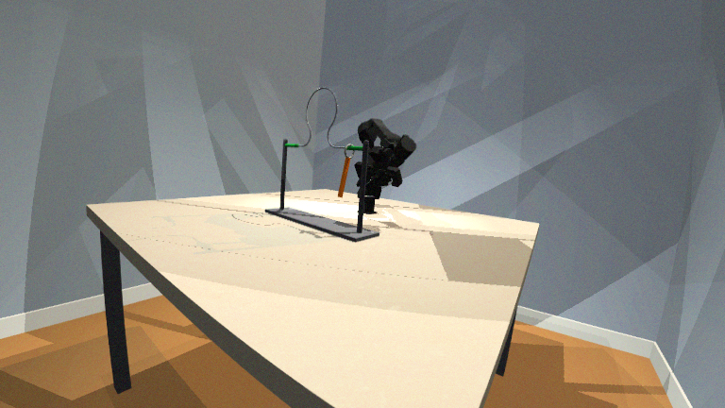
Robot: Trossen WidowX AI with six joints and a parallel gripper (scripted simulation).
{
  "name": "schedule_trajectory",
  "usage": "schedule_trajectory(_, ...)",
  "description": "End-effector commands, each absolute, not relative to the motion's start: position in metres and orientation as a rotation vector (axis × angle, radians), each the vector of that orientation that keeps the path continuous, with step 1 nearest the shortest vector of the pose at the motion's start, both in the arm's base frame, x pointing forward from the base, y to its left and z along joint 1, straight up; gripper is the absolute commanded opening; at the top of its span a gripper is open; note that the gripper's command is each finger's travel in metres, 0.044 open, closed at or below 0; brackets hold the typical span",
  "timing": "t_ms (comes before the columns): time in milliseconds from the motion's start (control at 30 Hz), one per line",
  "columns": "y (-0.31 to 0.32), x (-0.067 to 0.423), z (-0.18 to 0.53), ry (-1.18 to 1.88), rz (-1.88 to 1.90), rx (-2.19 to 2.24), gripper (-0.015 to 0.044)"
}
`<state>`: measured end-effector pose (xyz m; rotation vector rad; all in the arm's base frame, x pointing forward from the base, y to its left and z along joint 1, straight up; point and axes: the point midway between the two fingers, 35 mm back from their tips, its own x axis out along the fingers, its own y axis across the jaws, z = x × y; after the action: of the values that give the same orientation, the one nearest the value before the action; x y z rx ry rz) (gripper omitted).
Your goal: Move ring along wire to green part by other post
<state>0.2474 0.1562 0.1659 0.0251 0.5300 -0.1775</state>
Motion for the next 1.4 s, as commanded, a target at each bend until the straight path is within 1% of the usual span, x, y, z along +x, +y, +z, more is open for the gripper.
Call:
schedule_trajectory(0,0.156,0.247,0.167,0.526,-0.182,0.029,0.0160)
schedule_trajectory(233,0.156,0.247,0.167,0.526,-0.182,0.029,0.0160)
schedule_trajectory(300,0.158,0.240,0.169,0.534,-0.178,0.026,0.0212)
schedule_trajectory(433,0.163,0.207,0.191,0.529,-0.176,0.024,0.0317)
schedule_trajectory(567,0.163,0.205,0.192,0.528,-0.176,0.024,0.0423)
schedule_trajectory(600,0.163,0.205,0.192,0.528,-0.176,0.024,0.0440)
schedule_trajectory(1367,0.163,0.205,0.192,0.528,-0.176,0.024,0.0440)
